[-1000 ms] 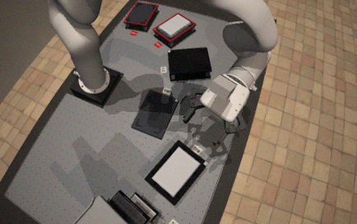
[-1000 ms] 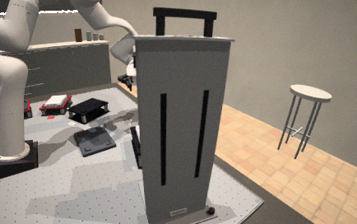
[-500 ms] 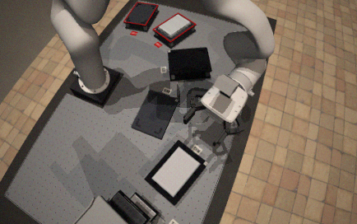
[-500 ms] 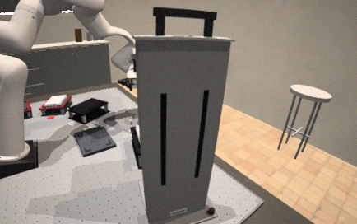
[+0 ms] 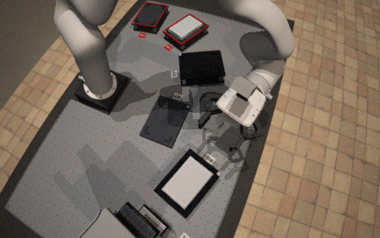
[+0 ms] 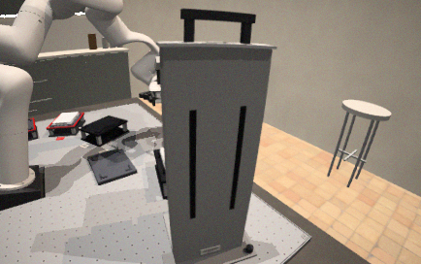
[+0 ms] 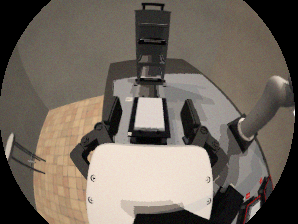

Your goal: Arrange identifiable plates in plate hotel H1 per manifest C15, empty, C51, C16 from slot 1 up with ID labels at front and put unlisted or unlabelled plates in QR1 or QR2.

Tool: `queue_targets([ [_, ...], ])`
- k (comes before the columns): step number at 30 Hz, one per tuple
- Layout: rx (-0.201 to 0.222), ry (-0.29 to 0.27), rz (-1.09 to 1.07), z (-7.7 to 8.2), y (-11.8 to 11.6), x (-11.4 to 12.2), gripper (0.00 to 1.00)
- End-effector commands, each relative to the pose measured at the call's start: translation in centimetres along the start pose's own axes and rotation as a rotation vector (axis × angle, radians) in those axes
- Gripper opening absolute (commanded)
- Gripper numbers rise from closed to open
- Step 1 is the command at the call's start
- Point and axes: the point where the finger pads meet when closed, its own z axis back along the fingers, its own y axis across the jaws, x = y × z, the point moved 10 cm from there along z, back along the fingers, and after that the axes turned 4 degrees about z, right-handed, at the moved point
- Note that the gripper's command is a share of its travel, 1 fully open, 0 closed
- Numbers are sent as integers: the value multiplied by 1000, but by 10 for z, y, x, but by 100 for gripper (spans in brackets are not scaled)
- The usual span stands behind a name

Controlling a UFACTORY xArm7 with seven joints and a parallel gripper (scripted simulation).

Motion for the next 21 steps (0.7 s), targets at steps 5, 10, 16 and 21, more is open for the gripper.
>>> queue_targets([
  [5, 1, -1, -3, 9, -1, -1, 100],
  [10, 1, -1, -3, 18, -1, -1, 100],
  [16, 1, -1, -3, 28, -1, -1, 100],
  [21, 1, -1, -3, 33, -1, -1, 100],
])
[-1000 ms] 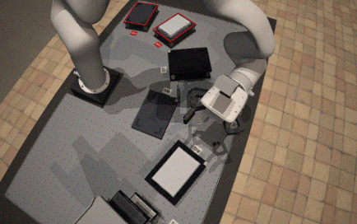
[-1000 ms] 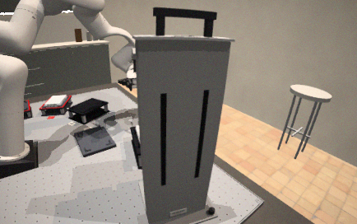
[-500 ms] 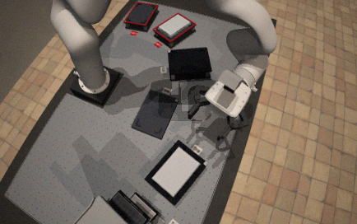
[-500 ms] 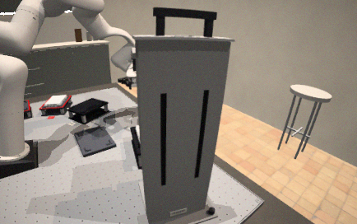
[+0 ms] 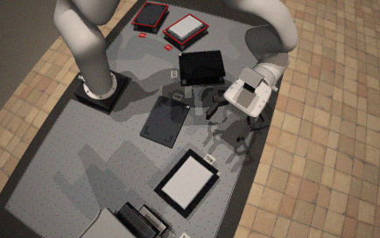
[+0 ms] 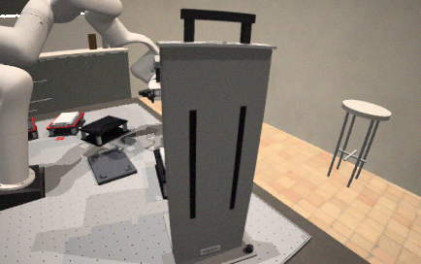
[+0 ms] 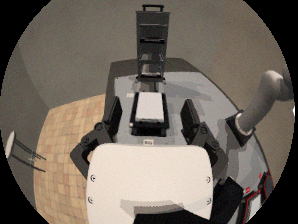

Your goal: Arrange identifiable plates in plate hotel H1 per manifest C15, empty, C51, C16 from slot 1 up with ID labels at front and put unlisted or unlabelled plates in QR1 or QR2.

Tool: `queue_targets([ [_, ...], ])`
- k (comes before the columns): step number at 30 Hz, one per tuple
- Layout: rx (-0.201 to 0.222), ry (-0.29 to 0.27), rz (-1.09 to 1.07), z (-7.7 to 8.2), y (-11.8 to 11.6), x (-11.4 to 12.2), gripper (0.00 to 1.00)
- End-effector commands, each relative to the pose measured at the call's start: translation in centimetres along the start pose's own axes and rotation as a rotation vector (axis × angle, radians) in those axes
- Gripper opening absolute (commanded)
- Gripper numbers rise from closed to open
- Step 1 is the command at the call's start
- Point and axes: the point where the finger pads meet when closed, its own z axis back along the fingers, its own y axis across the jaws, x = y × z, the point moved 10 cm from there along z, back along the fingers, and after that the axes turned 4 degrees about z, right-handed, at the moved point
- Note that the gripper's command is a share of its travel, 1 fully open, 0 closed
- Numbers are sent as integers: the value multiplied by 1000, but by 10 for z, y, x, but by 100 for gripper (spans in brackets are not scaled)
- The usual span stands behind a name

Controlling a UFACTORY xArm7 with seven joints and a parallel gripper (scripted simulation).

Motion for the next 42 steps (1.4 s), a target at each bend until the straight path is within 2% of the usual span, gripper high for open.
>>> queue_targets([
  [1, 2, -1, -3, 4, -1, -1, 100],
  [5, 2, -1, -3, 7, -1, -1, 100],
  [42, 2, -1, -3, 7, -7, 86, 100],
])
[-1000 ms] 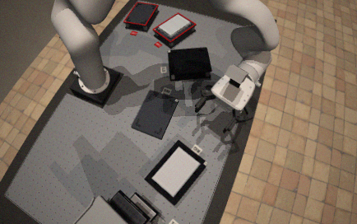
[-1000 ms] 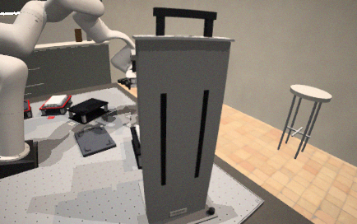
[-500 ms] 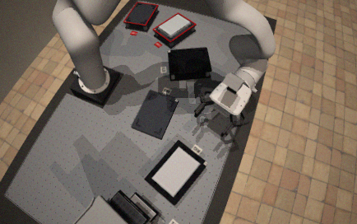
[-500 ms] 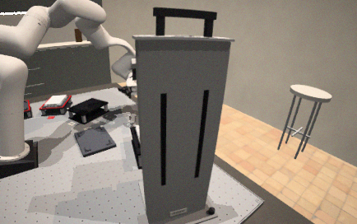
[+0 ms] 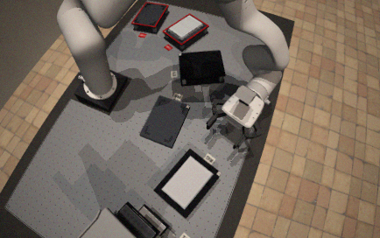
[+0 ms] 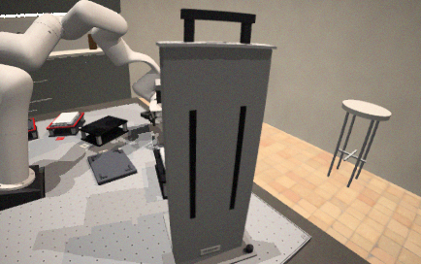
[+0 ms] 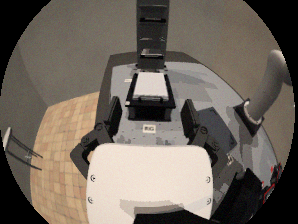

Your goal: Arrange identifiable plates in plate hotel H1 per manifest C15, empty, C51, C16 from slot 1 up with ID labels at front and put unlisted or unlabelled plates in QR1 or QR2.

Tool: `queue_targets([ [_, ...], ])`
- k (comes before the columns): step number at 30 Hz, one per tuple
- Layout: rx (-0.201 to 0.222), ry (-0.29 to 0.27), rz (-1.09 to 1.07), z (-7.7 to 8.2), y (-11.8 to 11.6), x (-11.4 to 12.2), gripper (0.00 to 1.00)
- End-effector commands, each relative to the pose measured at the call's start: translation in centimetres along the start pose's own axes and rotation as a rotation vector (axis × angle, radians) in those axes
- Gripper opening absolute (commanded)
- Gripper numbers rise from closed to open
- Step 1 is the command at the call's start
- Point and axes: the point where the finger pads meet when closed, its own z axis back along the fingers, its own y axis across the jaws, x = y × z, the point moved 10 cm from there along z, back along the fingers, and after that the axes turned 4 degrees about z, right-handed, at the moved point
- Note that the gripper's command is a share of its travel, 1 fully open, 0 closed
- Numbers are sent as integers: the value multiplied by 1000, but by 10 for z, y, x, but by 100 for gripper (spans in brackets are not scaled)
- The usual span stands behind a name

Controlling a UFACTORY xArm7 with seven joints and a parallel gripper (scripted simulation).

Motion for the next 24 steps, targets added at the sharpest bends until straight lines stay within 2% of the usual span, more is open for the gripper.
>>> queue_targets([
  [1, 1, -2, -3, 0, -2, 9, 100],
  [15, 1, -1, -3, 0, -4, 41, 100],
  [24, 1, -1, -3, 0, -4, 41, 100],
])
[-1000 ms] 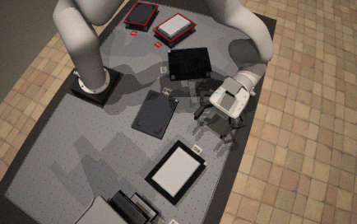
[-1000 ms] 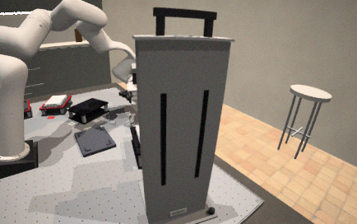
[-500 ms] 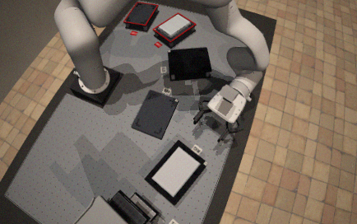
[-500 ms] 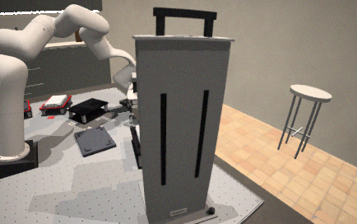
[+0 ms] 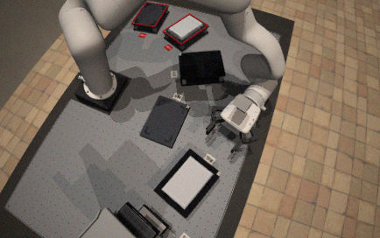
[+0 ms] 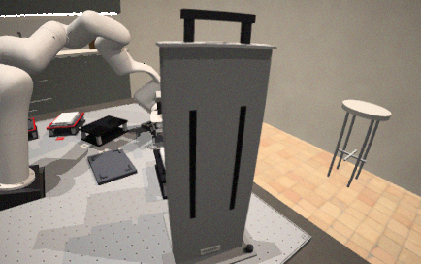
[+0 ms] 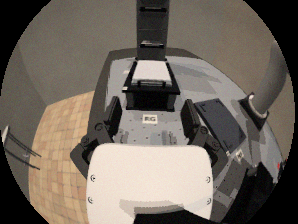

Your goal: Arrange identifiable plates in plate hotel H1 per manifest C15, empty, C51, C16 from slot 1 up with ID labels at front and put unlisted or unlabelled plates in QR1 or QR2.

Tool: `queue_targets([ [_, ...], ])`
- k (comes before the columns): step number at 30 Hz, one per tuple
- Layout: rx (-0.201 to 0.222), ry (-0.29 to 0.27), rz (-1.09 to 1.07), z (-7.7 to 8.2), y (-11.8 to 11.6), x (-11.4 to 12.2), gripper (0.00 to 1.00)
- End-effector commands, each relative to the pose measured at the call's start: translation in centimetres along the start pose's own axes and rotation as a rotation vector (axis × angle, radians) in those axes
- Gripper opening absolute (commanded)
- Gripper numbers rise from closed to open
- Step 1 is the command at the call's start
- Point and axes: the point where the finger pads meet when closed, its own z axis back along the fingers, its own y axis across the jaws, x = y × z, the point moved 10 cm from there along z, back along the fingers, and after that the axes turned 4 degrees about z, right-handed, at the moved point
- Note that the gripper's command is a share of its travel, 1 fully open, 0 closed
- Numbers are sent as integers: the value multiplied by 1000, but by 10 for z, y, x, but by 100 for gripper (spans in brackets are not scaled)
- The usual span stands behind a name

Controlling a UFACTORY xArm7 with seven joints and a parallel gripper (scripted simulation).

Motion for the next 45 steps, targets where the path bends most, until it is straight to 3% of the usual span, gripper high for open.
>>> queue_targets([
  [1, 0, -1, -2, 0, -1, -1, 100],
  [12, 0, -1, -2, 0, -1, -1, 100],
  [45, 0, -1, -2, -48, -1, -1, 100],
])
